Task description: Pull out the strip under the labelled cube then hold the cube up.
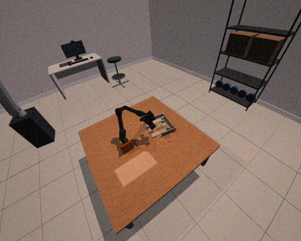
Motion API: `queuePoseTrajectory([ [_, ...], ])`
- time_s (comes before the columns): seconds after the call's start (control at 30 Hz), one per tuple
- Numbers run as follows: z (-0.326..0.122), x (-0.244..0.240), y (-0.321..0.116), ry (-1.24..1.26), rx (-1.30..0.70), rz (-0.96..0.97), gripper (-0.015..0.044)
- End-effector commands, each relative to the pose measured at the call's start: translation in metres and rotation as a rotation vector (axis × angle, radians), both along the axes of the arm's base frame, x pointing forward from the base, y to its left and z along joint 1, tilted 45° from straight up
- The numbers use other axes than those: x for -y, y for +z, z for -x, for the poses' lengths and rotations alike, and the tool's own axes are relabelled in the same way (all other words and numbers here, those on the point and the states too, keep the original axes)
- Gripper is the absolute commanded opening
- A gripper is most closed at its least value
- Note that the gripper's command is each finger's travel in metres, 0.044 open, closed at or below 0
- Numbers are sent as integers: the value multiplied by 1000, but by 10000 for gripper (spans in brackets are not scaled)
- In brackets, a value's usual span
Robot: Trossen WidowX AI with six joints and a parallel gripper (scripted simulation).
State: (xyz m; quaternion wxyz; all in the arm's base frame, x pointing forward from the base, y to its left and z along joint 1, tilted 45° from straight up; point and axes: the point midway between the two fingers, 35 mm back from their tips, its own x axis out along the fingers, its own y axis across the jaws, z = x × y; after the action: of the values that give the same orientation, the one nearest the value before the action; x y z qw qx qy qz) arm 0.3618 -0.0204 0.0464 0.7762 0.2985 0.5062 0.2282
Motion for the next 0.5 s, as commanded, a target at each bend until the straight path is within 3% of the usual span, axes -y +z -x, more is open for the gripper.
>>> queuePoseTrajectory([
  [0.0, -4, -10, -33, 126, -189, 12, 0],
  [0.2, 3, -24, -62, 300, -411, 7, 0],
  [0.47, 5, -27, -60, 306, -418, 7, 0],
])
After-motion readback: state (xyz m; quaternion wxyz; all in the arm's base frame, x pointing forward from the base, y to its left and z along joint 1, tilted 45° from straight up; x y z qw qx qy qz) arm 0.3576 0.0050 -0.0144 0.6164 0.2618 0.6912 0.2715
